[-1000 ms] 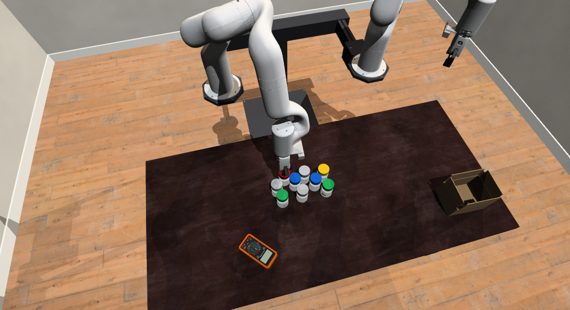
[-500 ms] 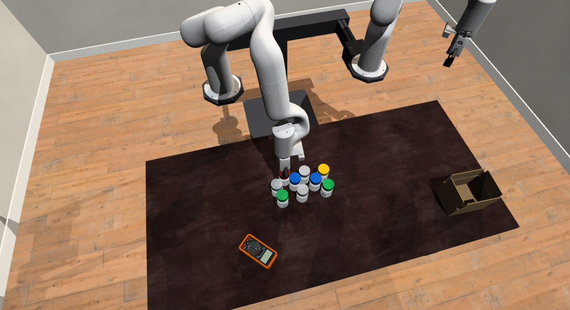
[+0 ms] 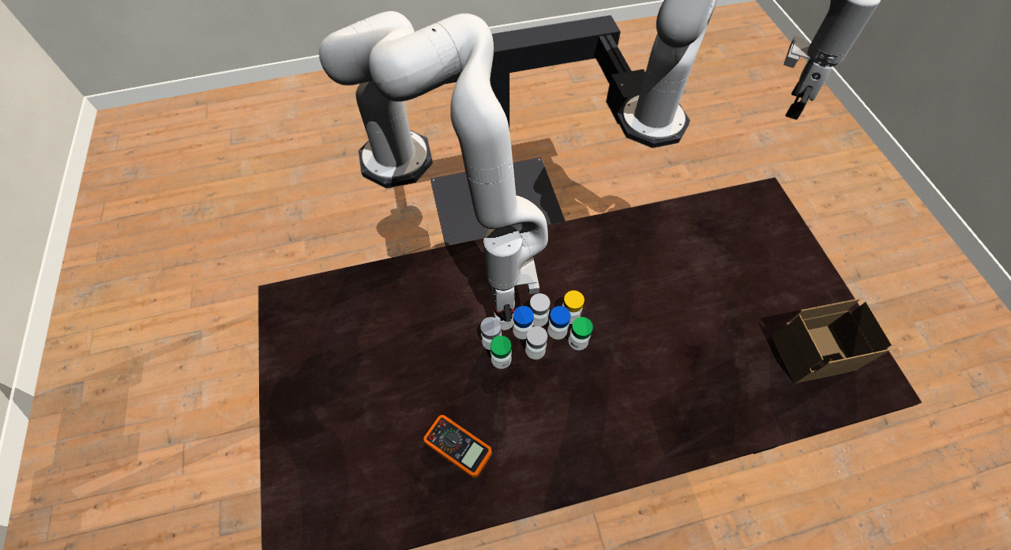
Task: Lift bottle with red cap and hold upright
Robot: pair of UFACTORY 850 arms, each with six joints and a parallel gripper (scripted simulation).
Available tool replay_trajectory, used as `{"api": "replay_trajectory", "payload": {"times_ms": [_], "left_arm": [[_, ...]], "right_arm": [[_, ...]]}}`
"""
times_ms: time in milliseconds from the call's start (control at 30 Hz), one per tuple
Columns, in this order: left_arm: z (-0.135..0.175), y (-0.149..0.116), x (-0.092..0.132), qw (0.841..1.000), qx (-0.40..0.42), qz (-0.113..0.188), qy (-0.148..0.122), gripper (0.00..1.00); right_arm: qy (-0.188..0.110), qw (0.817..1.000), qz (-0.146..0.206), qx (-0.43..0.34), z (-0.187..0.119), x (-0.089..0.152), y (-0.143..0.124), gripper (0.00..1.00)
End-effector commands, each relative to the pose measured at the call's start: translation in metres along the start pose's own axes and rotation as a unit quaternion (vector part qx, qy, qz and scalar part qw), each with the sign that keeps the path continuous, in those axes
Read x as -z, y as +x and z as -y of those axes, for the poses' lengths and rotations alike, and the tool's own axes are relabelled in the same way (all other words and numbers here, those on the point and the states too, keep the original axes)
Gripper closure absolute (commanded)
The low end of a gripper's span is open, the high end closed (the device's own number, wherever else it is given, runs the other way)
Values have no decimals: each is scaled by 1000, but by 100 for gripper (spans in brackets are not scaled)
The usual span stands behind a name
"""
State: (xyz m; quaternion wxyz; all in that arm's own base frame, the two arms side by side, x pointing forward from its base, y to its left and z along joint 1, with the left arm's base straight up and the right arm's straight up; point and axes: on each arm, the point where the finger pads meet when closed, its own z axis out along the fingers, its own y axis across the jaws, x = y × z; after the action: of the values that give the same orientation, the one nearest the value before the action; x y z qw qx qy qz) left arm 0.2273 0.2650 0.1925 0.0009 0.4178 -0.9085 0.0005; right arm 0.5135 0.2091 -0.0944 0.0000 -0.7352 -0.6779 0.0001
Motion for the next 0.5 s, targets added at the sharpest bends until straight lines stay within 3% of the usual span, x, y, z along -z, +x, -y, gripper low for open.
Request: {"api": "replay_trajectory", "payload": {"times_ms": [0,467], "left_arm": [[0,-1,1,1000,0,1,0,0],[0,-1,1,1000,0,1,0,0]], "right_arm": [[-1,1000,-1,0,-2,-10,1,24],[-1,1000,-1,0,-1,-22,1,24]]}}
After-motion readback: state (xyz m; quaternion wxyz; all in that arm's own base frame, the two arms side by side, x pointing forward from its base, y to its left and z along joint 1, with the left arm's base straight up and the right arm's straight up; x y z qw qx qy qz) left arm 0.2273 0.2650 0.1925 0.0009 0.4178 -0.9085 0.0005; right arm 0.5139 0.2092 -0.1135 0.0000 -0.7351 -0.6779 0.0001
